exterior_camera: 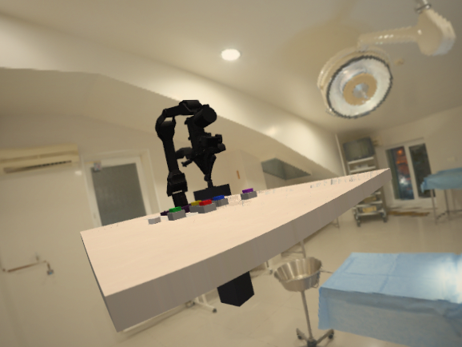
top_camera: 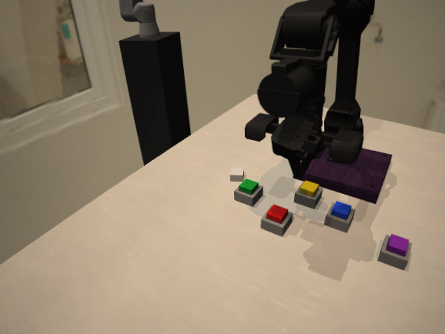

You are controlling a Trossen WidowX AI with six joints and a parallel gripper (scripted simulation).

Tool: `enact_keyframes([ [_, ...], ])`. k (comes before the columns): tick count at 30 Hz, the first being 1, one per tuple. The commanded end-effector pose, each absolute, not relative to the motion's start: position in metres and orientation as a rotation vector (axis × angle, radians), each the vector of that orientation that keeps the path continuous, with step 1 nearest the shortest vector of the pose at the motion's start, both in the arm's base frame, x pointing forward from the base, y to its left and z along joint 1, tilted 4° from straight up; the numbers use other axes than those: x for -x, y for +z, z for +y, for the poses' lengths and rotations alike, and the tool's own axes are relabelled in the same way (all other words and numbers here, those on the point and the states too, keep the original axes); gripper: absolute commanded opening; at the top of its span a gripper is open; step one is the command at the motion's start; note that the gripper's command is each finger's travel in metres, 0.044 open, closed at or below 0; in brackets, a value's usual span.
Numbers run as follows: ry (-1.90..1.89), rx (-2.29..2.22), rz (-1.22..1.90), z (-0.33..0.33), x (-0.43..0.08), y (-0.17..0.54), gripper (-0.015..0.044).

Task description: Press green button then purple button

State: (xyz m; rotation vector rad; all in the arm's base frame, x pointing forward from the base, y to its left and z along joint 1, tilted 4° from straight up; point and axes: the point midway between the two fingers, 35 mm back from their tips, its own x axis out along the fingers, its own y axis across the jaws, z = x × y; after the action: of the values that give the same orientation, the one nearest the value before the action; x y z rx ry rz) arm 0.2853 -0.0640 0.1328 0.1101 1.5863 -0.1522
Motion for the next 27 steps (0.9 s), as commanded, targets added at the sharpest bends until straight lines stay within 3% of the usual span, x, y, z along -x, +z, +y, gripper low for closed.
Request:
enact_keyframes([
  [1, -0.155, -0.123, 1.587, -0.014, -0.301, 0.132, 0.002],
  [12, -0.181, -0.144, 1.592, 0.129, -0.3, 0.126, 0.002],
  [27, -0.181, -0.144, 1.592, 0.13, -0.297, 0.064, 0.002],
])
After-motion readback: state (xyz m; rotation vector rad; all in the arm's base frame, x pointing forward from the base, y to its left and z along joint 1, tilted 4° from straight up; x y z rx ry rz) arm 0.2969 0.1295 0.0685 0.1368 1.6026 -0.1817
